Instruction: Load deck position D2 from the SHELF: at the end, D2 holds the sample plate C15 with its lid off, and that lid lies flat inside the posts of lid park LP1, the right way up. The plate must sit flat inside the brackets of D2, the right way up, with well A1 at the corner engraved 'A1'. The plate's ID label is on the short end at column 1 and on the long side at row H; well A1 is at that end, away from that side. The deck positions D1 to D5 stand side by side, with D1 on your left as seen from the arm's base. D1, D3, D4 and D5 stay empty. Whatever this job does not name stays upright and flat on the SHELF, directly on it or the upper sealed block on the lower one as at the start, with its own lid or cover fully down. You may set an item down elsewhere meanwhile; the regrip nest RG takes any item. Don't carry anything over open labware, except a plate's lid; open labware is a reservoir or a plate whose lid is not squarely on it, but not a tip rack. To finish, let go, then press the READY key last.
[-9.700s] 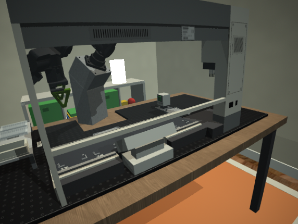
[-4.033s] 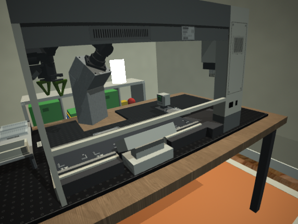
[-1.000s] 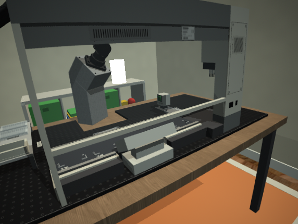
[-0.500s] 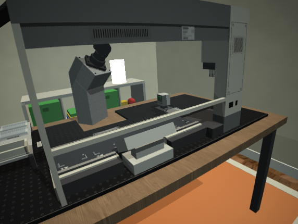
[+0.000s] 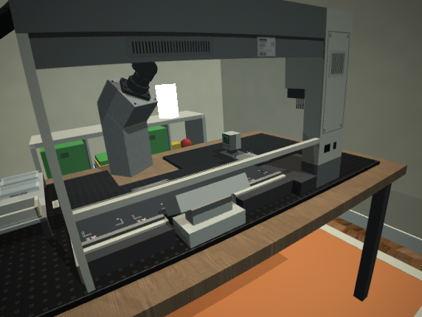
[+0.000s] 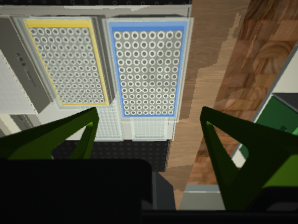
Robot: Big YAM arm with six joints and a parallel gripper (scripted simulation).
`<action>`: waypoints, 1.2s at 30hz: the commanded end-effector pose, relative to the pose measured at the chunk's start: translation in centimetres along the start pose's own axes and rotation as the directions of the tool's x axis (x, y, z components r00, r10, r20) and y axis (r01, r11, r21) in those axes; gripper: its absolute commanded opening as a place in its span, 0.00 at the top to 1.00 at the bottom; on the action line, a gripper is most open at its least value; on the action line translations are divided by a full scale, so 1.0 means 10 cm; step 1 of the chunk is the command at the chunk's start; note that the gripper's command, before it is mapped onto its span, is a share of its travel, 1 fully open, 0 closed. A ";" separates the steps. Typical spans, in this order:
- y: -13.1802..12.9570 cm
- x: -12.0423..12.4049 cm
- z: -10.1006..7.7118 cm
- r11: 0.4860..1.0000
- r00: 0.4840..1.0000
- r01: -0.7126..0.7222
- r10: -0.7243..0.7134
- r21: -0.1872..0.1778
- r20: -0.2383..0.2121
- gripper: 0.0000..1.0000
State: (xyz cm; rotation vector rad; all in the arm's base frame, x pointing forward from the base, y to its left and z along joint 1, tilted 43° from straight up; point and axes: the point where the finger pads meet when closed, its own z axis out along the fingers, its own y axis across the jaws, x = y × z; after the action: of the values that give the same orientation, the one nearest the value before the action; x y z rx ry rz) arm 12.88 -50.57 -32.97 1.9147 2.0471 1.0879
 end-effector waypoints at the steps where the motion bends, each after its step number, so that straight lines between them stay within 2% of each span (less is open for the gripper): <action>1: 0.07 -0.32 -0.53 0.999 0.995 0.035 -0.035 0.002 0.091 0.00; 10: 0.07 -0.32 -0.53 0.999 0.995 0.035 -0.035 0.002 0.091 0.00; 12: 0.08 -0.27 -0.08 0.999 0.998 0.031 -0.032 0.007 0.052 0.00; 17: 0.09 -0.27 0.04 0.999 0.998 0.033 -0.033 0.008 0.049 0.00; 18: 0.05 -0.20 -0.09 1.000 0.998 0.022 -0.022 0.002 0.051 0.00; 36: 0.05 -0.20 -0.09 1.000 0.998 0.022 -0.022 0.002 0.051 0.00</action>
State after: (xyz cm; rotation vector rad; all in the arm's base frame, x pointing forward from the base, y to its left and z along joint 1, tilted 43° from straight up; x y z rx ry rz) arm 13.69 -50.12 -33.72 1.9052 2.0545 1.0917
